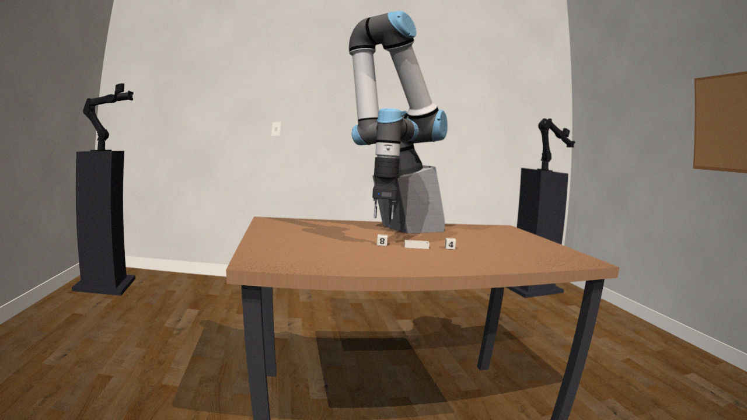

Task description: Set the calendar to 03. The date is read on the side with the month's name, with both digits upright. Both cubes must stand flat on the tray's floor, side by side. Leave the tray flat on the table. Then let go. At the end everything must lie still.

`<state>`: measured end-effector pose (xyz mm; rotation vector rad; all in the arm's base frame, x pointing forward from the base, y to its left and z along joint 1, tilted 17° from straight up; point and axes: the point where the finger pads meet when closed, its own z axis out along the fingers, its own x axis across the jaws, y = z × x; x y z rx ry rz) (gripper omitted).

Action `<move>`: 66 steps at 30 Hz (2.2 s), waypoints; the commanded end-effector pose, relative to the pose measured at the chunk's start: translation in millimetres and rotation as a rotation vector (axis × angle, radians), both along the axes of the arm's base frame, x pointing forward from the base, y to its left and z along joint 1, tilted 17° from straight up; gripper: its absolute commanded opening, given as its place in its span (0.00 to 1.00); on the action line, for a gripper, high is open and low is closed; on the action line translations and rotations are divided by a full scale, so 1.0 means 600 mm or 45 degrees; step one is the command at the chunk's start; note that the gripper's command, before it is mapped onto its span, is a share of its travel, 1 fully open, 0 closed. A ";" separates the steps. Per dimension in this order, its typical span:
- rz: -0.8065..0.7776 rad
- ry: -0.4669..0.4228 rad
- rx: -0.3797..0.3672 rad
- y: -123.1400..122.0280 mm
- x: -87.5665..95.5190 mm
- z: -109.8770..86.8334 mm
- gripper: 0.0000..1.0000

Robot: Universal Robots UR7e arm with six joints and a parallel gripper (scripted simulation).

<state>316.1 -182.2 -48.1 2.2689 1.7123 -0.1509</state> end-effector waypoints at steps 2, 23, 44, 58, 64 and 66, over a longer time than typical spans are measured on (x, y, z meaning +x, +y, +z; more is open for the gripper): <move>-0.001 0.010 0.009 0.008 -0.005 0.012 0.90; -0.002 0.012 0.010 0.011 -0.007 0.021 1.00; -0.002 0.010 0.013 0.031 0.010 0.015 1.00; -0.005 0.015 0.027 0.177 0.073 -0.032 1.00; -0.004 0.014 0.021 0.268 0.092 -0.061 1.00; -0.004 0.013 0.019 0.281 0.093 -0.065 1.00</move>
